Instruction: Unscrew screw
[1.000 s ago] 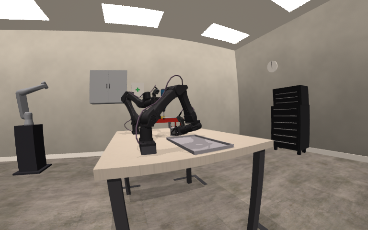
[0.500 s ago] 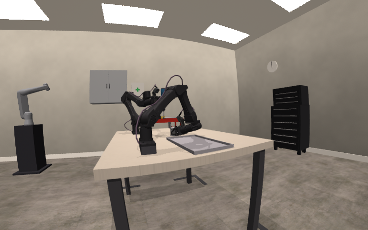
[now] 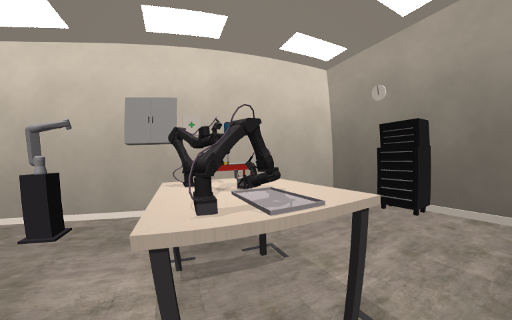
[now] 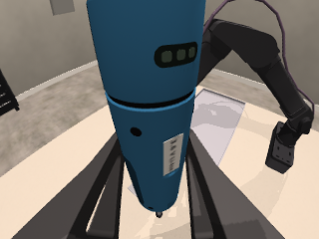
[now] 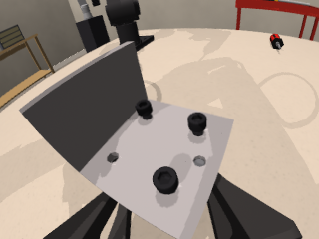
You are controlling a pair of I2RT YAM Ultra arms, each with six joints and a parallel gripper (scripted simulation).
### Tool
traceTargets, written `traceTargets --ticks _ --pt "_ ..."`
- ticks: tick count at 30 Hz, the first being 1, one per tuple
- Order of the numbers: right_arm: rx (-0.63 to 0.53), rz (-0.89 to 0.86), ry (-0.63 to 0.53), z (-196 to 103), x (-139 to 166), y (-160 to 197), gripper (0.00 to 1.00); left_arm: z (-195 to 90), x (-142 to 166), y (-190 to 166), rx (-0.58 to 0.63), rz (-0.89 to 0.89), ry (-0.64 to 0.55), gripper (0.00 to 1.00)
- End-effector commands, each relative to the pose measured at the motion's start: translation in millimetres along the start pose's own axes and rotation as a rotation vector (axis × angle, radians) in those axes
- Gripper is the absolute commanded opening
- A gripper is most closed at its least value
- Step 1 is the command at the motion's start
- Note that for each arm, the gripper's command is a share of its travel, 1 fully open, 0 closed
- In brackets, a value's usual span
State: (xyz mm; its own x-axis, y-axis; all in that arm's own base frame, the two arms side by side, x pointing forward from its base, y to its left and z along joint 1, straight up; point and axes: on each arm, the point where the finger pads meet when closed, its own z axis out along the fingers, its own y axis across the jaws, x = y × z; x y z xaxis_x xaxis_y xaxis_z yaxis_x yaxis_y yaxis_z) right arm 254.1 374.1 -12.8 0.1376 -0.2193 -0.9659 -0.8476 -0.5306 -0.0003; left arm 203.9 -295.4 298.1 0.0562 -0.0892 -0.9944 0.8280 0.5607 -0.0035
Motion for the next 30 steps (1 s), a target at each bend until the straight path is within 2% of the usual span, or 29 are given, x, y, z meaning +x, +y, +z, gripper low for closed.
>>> traceTargets --ticks 1,24,28,30 --pt "-0.009 -0.026 -0.031 1.8 -12.1 -4.8 0.59 3.5 -49.5 0.8 0.001 -0.006 -0.133 0.42" --pt "-0.009 -0.026 -0.031 1.8 -12.1 -4.8 0.59 4.4 -54.6 0.4 0.001 -0.005 -0.143 0.42" --pt "-0.009 -0.026 -0.031 1.8 -12.1 -4.8 0.59 9.6 -24.7 17.6 -0.053 -0.037 -0.032 0.42" --pt "-0.009 -0.026 -0.031 1.8 -12.1 -4.8 0.59 8.7 -19.6 23.7 -0.071 -0.051 -0.007 0.42"
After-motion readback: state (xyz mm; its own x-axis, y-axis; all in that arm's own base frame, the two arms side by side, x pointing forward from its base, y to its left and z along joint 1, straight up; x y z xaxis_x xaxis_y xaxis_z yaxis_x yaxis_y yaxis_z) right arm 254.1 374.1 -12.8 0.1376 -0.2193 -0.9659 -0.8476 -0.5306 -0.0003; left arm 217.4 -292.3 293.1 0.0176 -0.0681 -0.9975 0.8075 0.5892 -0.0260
